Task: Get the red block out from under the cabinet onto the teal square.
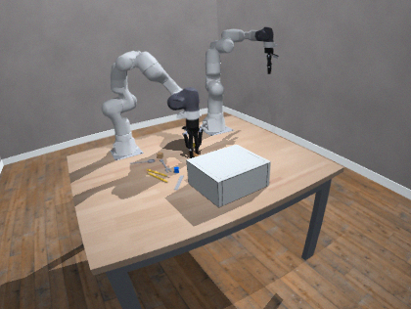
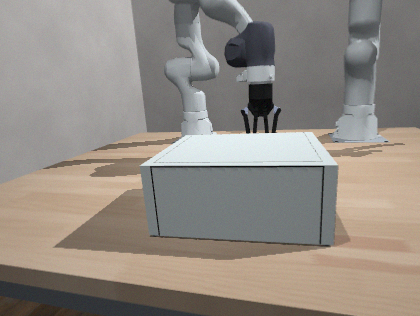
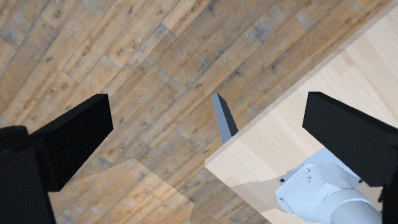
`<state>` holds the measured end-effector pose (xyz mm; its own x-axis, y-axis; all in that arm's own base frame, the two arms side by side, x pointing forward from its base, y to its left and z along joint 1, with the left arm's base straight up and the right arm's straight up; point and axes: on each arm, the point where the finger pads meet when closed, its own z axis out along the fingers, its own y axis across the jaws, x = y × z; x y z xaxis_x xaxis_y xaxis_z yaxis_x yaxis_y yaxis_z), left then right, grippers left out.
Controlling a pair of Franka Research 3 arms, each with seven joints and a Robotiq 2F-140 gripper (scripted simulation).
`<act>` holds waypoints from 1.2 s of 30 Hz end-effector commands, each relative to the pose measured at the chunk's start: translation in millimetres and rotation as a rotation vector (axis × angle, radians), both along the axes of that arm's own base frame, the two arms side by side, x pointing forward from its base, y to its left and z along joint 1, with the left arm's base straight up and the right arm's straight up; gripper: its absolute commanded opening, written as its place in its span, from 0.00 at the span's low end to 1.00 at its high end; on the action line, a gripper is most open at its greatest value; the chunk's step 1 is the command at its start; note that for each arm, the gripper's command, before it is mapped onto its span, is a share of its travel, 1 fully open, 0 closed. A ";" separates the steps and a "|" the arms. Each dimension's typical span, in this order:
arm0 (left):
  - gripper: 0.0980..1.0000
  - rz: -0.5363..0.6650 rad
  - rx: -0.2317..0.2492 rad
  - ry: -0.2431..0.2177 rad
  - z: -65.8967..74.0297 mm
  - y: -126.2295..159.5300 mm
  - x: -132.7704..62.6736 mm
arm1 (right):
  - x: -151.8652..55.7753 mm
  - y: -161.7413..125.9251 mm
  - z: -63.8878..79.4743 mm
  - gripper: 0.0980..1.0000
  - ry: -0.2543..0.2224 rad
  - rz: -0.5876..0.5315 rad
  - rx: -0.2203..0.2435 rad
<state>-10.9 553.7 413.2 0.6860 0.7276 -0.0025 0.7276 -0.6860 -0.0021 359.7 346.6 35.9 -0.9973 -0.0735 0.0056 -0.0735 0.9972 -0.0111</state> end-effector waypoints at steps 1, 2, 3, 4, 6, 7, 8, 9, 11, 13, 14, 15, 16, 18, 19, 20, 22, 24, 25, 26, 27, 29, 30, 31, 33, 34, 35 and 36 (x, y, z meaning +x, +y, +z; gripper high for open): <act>1.00 0.000 0.000 0.000 0.1 0.0 0.0 | -10.3 4.0 1.9 0.00 -0.005 -0.020 0.011; 1.00 0.000 0.000 0.000 0.1 0.0 0.0 | -13.3 3.8 1.9 0.00 -0.005 -0.020 0.011; 1.00 0.000 0.000 0.000 0.1 0.0 0.0 | -16.4 3.6 1.9 0.00 -0.005 -0.020 0.011; 1.00 0.000 0.000 0.000 0.1 0.0 0.0 | -19.4 3.5 1.9 0.00 -0.005 -0.020 0.011; 1.00 0.000 0.000 0.000 0.1 0.0 0.0 | -25.3 3.1 1.9 0.00 -0.005 -0.021 0.011; 1.00 0.000 0.000 0.000 0.1 0.0 0.0 | -28.3 3.0 1.9 0.00 -0.005 -0.021 0.011; 1.00 0.000 0.000 0.000 0.1 0.0 0.0 | -31.2 2.8 1.9 0.00 -0.005 -0.021 0.011; 1.00 0.000 0.000 0.000 0.1 0.0 0.0 | -31.2 2.8 1.9 0.00 -0.005 -0.021 0.011; 1.00 0.000 0.000 0.000 0.1 0.0 0.0 | -34.1 2.6 1.9 0.00 -0.005 -0.022 0.011; 1.00 0.000 0.000 0.000 0.1 0.0 0.0 | -39.7 2.3 1.9 0.00 -0.005 -0.022 0.011; 1.00 0.000 0.000 0.000 0.1 0.0 0.0 | -42.4 2.1 1.9 0.00 -0.005 -0.022 0.011; 1.00 0.000 0.000 0.000 0.1 0.0 0.0 | -45.1 2.0 1.9 0.00 -0.005 -0.022 0.011; 1.00 0.000 0.000 0.000 0.1 0.0 0.0 | -47.7 1.8 1.9 0.00 -0.005 -0.022 0.011; 1.00 0.000 0.000 0.000 0.1 0.0 0.0 | -52.9 1.5 1.9 0.00 -0.005 -0.023 0.011; 1.00 0.000 0.000 0.000 0.1 0.0 0.0 | -55.4 1.4 1.9 0.00 -0.005 -0.023 0.011; 1.00 0.000 0.000 0.000 0.1 0.0 0.0 | -57.8 1.2 1.9 0.00 -0.005 -0.023 0.011; 1.00 0.000 0.000 0.000 0.1 0.0 0.0 | -62.4 0.9 1.9 0.00 -0.005 -0.024 0.011; 1.00 0.000 0.000 0.000 0.1 0.0 0.0 | -66.8 0.7 1.9 0.00 -0.005 -0.024 0.011; 1.00 0.000 0.000 0.000 0.1 0.0 0.0 | -68.9 0.6 1.9 0.00 -0.005 -0.024 0.011; 1.00 0.000 0.000 0.000 0.1 0.0 0.0 | -68.9 0.6 1.9 0.00 -0.005 -0.024 0.011; 1.00 0.000 0.000 0.000 0.1 0.0 0.0 | -68.9 0.6 1.9 0.00 -0.005 -0.024 0.011; 1.00 0.000 0.000 0.000 0.1 0.0 0.0 | -72.8 0.3 1.9 0.00 -0.005 -0.024 0.011; 1.00 0.000 0.000 0.000 0.1 0.0 0.0 | -74.7 0.2 1.9 0.00 -0.005 -0.024 0.011; 1.00 0.000 0.000 0.000 0.1 0.0 0.0 | -76.4 0.1 1.9 0.00 -0.005 -0.025 0.011; 1.00 0.000 0.000 0.000 0.1 0.0 0.0 | -79.8 -0.1 1.9 0.00 -0.005 -0.025 0.011; 1.00 0.000 0.000 0.000 0.1 0.0 0.0 | -81.3 -0.2 1.9 0.00 -0.005 -0.025 0.011; 1.00 0.000 0.000 0.000 0.1 0.0 0.0 | -82.8 -0.2 1.9 0.00 -0.005 -0.025 0.011; 1.00 0.000 0.000 0.000 0.1 0.0 0.0 | -84.1 -0.3 1.9 0.00 -0.005 -0.025 0.011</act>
<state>-10.9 553.7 413.2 0.6860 0.7276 -0.0025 0.7276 -0.6860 -0.0021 278.9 343.3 36.2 -0.9980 -0.0625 0.0037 -0.0625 0.9980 -0.0087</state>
